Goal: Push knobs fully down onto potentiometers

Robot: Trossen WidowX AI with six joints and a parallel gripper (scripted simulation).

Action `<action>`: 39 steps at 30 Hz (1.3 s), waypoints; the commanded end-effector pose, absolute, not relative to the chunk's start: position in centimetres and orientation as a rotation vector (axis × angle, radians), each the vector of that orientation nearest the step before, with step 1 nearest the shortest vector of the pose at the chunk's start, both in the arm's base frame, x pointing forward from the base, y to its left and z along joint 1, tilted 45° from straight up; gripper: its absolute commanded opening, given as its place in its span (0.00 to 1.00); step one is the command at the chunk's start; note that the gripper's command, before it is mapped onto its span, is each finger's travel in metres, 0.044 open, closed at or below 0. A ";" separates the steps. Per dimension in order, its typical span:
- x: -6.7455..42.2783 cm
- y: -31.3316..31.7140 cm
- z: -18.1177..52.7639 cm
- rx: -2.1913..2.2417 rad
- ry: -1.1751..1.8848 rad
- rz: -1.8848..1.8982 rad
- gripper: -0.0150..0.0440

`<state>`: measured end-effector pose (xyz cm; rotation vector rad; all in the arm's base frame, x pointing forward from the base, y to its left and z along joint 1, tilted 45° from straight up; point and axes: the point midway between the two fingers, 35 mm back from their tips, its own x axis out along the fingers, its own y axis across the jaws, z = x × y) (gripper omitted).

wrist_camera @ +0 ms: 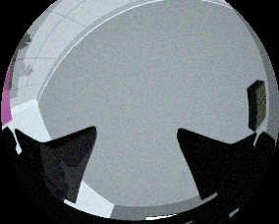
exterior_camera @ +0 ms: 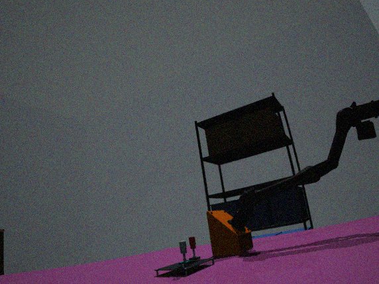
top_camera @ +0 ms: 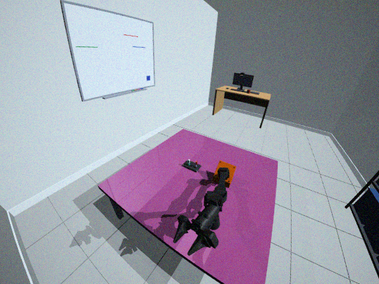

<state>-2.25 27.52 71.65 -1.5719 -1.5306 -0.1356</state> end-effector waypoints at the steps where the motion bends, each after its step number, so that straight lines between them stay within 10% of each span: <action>1: -2.2 27.4 71.7 -1.571 -1.529 -0.139 0.89; 15: 0.2 17.9 75.3 -1.425 -1.409 -0.347 0.26; 39: 8.0 0.0 76.3 -1.080 -1.051 -0.477 0.25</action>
